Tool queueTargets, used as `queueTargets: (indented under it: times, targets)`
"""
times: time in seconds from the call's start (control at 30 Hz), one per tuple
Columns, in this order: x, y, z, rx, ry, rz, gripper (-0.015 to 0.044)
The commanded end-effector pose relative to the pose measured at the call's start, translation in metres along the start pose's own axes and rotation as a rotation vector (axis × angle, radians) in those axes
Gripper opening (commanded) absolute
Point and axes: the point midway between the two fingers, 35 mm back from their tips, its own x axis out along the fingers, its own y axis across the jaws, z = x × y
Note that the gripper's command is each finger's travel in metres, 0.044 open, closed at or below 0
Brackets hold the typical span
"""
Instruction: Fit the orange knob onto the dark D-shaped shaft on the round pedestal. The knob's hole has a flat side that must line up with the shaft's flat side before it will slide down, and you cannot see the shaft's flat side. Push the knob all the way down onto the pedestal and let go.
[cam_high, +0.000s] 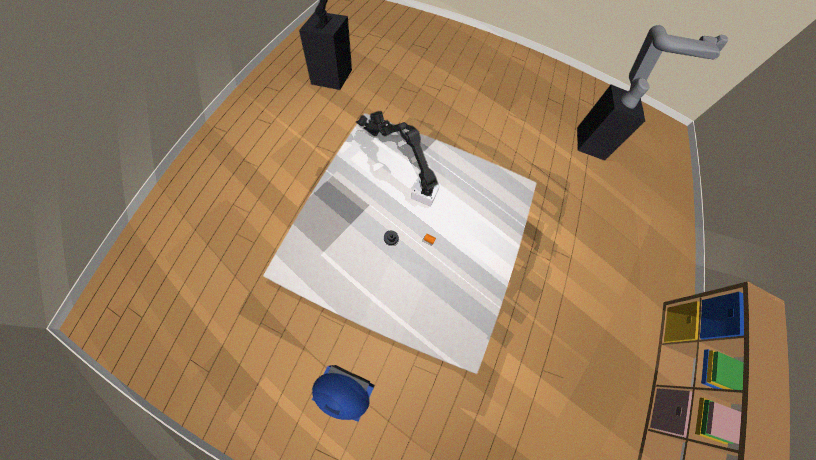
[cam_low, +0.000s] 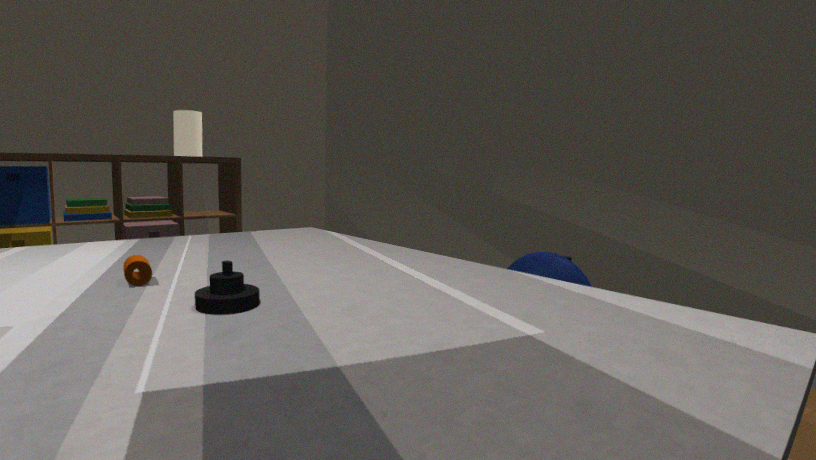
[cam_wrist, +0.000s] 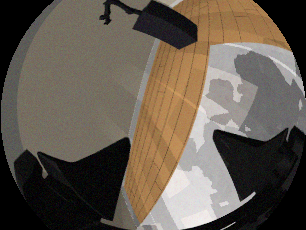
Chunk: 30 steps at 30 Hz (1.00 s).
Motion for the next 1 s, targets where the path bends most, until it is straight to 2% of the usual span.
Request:
queueTargets:
  times: [0.0, 0.03, 0.1, 0.3, 0.5, 0.57, 0.8, 0.97]
  targets:
    - [0.000, 0.002, -0.004, -0.008, 0.010, 0.002, 0.0426]
    - [0.001, 0.009, -0.015, -0.032, 0.039, 0.007, 0.0440]
    - [0.003, 0.032, -0.061, -0.123, 0.135, 0.020, 0.0440]
    - [-0.001, 0.072, -0.154, -0.306, 0.295, 0.037, 0.0440]
    - [-0.035, 0.100, -0.272, -0.485, 0.506, 0.024, 0.0440]
    - [-0.045, 0.105, -0.297, -0.537, 0.551, 0.029, 0.0440]
    - [-0.116, 0.127, -0.419, -0.881, 0.770, 0.125, 0.0440]
    - [-0.187, 0.128, -0.496, -1.159, 0.924, 0.226, 0.0440]
